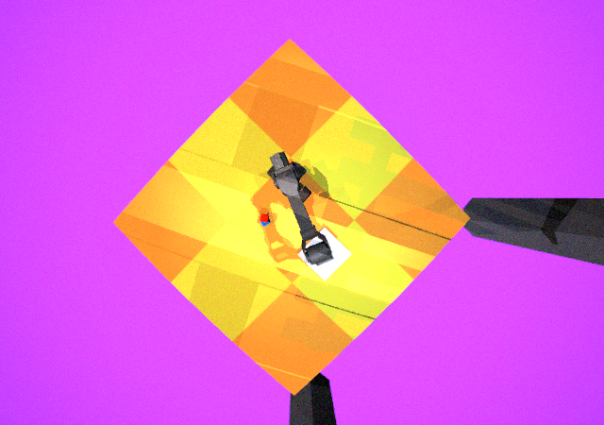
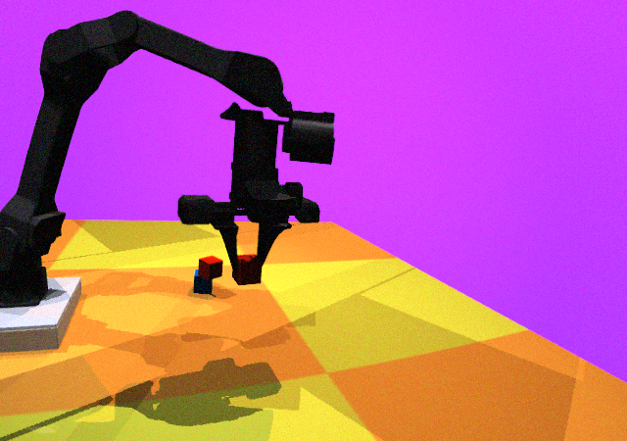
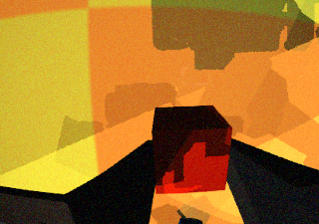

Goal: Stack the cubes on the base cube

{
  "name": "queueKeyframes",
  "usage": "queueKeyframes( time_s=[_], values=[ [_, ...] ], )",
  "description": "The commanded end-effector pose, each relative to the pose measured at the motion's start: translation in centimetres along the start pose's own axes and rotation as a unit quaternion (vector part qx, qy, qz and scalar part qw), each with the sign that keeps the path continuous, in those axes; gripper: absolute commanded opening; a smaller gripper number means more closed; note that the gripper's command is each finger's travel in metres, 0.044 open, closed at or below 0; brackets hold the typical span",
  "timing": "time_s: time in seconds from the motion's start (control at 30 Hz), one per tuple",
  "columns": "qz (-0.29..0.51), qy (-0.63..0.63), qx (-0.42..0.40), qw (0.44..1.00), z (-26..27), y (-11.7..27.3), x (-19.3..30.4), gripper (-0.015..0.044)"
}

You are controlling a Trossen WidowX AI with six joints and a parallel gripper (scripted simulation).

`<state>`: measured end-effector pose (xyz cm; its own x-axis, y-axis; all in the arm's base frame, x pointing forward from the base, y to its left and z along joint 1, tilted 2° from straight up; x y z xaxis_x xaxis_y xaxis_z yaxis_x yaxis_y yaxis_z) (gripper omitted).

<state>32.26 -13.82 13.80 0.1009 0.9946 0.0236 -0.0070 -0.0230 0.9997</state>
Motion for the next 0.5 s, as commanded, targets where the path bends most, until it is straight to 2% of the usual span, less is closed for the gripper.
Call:
queueKeyframes(
  time_s=[0.0, 0.47],
  values=[
    [0.0, 0.002, 0.001, 1.0, -0.1, 0.5, 0.1, 0.0105],
    [0.001, 0.052, 0.0, 0.999, 0.1, 0.4, 4.5, 0.0105]
  ],
)
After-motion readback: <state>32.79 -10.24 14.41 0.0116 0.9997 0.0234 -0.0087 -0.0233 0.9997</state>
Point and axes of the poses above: the point midway between the two fingers, 35 mm back from their tips, its own y axis back along the fingers, its own z axis across the jaws, x = y × z, the point moved 2 cm from there along y, back along the fingers, and after that the axes turned 8 degrees about -y, right-handed, at the moved point
